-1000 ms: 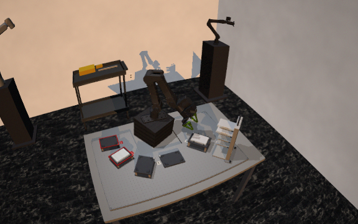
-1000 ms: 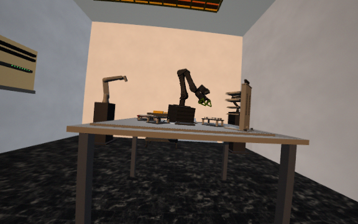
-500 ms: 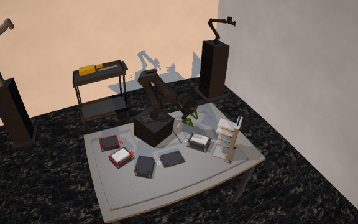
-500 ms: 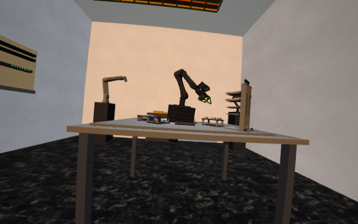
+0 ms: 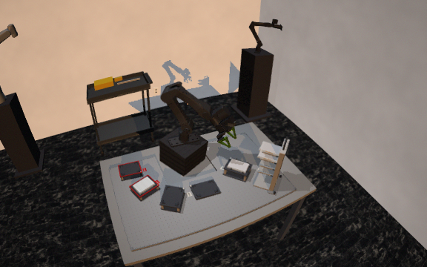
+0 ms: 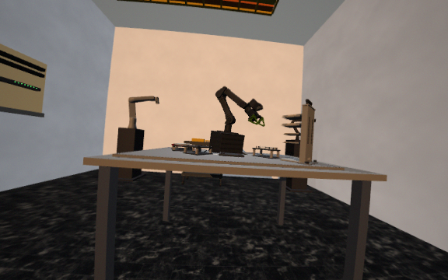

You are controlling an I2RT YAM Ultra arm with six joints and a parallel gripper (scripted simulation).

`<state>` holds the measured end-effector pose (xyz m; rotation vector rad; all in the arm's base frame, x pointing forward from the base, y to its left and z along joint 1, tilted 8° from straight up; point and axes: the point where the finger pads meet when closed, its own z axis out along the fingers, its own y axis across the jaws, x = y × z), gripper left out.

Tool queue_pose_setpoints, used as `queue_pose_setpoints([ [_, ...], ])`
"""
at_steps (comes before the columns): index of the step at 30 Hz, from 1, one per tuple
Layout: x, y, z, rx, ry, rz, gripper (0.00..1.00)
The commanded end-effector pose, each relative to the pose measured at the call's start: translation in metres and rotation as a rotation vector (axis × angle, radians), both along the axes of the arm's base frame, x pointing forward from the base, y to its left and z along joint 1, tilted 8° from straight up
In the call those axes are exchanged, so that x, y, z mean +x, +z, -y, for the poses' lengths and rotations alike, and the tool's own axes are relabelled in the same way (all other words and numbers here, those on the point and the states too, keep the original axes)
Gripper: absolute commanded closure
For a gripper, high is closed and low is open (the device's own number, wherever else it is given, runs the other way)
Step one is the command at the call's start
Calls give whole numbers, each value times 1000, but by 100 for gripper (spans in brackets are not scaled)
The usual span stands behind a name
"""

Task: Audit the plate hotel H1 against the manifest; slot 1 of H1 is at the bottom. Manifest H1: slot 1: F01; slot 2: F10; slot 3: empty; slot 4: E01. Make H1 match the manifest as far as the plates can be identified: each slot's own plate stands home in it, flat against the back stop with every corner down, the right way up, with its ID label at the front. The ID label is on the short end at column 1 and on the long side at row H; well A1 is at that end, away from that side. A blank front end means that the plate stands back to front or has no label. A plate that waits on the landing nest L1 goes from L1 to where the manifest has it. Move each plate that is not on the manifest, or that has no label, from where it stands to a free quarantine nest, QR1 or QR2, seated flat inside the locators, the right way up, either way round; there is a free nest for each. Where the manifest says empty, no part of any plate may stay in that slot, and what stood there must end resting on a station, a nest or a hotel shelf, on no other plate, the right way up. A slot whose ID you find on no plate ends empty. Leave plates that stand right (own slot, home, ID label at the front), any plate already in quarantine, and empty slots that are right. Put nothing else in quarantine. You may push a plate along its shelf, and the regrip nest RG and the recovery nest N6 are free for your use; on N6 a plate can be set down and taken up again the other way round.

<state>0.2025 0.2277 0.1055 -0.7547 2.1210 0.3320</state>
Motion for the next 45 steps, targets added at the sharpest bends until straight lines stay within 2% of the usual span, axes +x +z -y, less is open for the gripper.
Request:
queue_pose_setpoints([
  [1, 1, 9, -5, -3, 14, 8, 0],
  [7, -6, 9, -24, -87, 126, 7, 0],
  [9, -6, 9, -24, -87, 126, 7, 0],
  [24, -23, 10, -71, -296, 406, 4, 0],
  [26, -23, 10, -71, -296, 406, 4, 0],
  [41, -39, 11, -118, -506, 686, 1, 0],
  [43, -39, 11, -118, -506, 686, 1, 0],
  [45, -42, 11, -125, -534, 723, 1, 0],
])
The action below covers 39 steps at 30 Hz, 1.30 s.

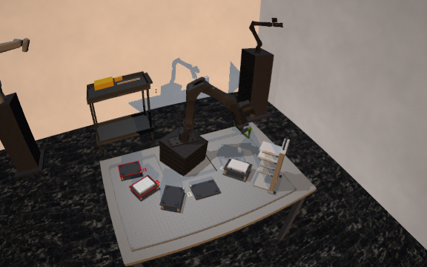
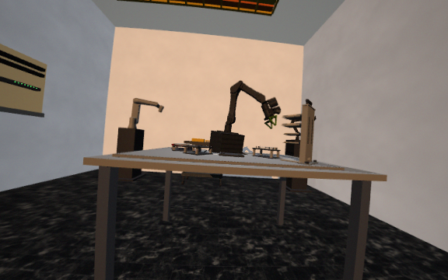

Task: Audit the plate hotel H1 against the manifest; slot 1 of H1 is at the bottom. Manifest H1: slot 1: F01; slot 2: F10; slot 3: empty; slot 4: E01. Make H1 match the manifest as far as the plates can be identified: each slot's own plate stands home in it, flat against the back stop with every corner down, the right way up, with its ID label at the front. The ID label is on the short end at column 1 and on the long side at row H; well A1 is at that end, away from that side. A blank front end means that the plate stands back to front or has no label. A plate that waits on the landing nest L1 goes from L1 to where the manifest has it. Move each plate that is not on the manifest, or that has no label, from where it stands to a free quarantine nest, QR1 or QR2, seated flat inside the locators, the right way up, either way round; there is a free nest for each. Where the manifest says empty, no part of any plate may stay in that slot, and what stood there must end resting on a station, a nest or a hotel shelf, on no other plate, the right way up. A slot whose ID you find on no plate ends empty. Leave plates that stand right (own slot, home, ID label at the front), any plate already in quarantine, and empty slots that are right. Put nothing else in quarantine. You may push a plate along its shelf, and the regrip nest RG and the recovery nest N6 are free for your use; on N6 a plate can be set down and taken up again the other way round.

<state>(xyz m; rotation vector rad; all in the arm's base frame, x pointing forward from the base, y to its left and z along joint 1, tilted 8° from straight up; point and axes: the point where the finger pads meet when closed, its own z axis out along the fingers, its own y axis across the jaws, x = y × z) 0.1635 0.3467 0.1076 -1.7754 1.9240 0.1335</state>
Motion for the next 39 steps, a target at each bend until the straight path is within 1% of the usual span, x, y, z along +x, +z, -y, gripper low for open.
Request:
queue_pose_setpoints([
  [1, -4, 9, -9, -29, 71, 9, 0],
  [13, -17, 10, -46, -196, 295, 6, 0],
  [15, -17, 10, -46, -196, 295, 6, 0],
  [17, -19, 10, -53, -224, 333, 5, 0],
  [30, -20, 10, -53, -407, 575, 1, 0],
  [32, -20, 10, -53, -407, 575, 1, 0],
  [39, -20, 10, -53, -500, 698, -1, 0],
])
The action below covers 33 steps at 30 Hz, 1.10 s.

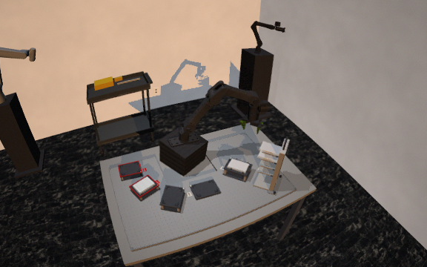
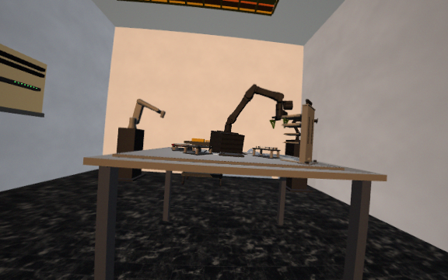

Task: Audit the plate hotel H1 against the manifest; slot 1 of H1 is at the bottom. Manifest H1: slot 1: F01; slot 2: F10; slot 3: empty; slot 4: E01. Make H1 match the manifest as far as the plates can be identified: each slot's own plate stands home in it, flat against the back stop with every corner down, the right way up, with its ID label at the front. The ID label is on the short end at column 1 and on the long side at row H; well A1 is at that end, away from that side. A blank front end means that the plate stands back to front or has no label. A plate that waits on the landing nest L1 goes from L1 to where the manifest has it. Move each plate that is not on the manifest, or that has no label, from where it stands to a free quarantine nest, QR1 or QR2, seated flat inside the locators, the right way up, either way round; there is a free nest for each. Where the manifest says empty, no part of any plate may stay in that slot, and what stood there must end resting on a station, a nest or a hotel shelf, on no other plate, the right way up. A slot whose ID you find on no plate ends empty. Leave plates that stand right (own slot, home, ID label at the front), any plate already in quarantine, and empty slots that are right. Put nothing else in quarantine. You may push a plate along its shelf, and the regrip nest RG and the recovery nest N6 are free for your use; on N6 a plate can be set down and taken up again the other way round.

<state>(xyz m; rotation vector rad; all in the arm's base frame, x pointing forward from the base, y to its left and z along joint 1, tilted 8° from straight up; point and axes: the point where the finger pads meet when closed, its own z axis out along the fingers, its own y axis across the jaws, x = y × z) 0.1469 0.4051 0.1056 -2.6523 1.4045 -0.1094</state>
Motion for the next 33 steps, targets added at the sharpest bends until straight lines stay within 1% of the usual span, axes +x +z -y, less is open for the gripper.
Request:
queue_pose_setpoints([
  [1, -3, 12, 5, -27, 69, -1, 0],
  [7, -3, 12, 5, -27, 69, -1, 0],
  [8, -3, 9, 5, -27, 69, -1, 0],
  [10, -3, 9, 5, -27, 69, -1, 0],
  [25, 3, -41, 2, -27, 69, -1, 0],
  [27, 3, -41, 2, -27, 69, -1, 0],
  [33, 6, -60, 0, -27, 69, -1, 0],
])
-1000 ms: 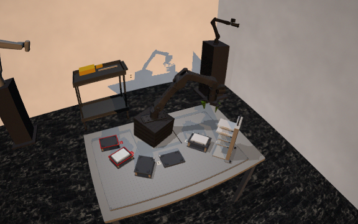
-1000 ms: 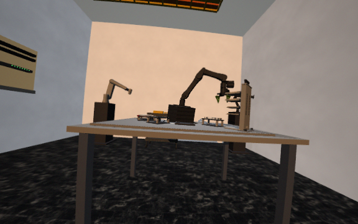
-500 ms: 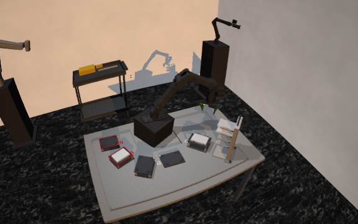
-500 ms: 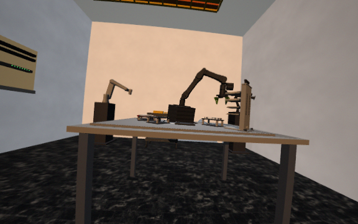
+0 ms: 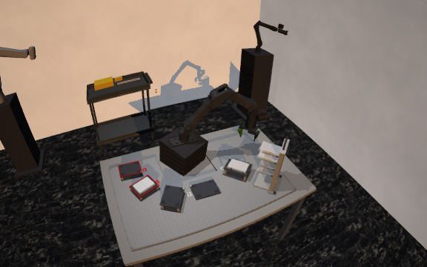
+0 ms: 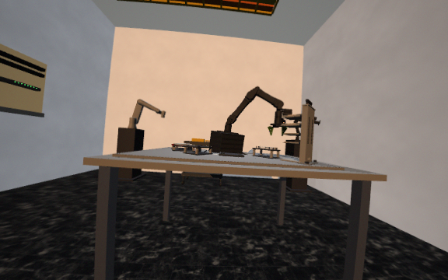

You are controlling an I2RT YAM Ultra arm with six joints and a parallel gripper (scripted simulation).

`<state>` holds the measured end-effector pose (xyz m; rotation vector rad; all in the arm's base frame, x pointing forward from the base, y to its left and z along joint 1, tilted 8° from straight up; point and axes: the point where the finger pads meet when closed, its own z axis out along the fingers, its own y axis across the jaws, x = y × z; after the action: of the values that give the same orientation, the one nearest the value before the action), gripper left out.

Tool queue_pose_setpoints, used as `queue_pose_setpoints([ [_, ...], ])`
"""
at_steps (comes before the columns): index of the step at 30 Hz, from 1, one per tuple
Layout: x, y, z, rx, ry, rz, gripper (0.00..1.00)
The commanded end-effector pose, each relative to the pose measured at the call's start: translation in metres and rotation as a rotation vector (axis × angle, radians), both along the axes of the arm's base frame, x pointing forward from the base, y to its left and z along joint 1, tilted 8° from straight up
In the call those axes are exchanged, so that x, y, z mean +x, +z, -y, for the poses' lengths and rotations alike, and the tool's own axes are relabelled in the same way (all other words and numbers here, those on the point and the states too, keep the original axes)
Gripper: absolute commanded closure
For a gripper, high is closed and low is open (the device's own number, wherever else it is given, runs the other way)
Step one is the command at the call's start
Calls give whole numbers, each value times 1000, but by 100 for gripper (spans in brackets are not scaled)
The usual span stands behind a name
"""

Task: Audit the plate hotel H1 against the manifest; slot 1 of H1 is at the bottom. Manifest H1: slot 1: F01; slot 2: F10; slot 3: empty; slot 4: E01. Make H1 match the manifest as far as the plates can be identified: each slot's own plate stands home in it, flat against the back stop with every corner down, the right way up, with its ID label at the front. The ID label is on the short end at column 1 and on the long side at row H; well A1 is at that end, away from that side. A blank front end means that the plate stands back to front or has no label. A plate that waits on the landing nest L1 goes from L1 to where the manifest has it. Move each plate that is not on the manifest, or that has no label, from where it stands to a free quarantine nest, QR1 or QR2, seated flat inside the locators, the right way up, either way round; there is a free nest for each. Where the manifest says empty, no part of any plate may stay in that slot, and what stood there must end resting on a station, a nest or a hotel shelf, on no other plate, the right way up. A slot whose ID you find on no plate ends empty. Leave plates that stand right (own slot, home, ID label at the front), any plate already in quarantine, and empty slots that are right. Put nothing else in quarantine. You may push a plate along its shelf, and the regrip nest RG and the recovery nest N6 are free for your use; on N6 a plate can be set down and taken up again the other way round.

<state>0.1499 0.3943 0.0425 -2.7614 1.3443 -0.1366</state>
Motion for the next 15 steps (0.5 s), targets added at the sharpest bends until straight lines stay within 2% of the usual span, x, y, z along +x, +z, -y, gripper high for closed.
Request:
queue_pose_setpoints([
  [1, 3, -1, -11, 48, 5, 14, 0],
  [4, 4, -9, -11, 48, 5, 14, 0],
  [15, 4, -9, -11, 48, 5, 14, 0],
])
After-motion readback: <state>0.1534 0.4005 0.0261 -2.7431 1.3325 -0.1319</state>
